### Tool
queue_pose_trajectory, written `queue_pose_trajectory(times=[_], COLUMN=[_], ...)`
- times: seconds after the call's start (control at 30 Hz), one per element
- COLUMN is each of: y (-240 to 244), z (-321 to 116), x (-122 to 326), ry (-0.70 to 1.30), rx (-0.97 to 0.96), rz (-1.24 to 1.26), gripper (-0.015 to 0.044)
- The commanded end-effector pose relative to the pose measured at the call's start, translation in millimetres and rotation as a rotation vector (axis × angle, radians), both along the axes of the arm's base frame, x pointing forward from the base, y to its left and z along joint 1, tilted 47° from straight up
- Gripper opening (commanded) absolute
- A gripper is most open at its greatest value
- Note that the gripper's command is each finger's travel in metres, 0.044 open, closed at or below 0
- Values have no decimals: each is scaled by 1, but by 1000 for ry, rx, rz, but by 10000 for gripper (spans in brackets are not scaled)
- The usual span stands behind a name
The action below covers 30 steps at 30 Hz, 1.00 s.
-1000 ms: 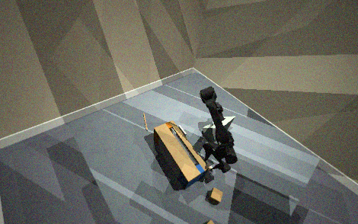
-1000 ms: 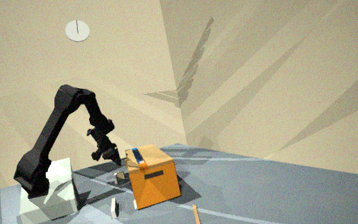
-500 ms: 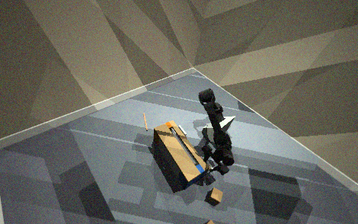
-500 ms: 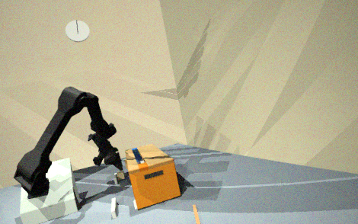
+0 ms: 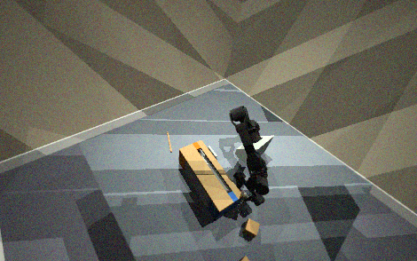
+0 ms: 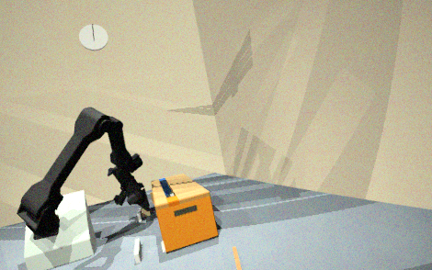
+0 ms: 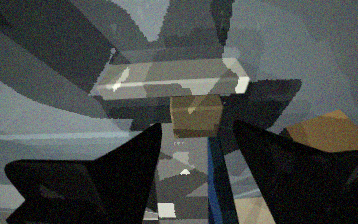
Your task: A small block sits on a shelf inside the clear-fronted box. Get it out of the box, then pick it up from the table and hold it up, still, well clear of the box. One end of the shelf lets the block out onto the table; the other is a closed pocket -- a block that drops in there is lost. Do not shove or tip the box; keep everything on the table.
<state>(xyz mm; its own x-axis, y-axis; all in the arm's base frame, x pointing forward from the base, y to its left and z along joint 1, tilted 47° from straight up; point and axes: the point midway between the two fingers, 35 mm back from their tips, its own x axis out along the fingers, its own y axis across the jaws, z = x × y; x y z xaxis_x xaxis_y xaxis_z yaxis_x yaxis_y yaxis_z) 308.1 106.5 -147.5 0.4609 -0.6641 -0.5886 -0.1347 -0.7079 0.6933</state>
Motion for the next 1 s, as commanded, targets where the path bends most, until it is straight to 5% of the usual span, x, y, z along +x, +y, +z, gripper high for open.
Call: queue_pose_trajectory(times=[0.0,0.2,0.47,0.63,0.97], y=[-7,-13,-13,-10,31], z=[-5,-9,-9,-7,31], x=[0,0,0,0,-4], ry=[2,2,2,2,2], rx=[-9,-10,-10,-9,-2], rz=[2,2,2,2,0], gripper=[285,285,75,3,0])
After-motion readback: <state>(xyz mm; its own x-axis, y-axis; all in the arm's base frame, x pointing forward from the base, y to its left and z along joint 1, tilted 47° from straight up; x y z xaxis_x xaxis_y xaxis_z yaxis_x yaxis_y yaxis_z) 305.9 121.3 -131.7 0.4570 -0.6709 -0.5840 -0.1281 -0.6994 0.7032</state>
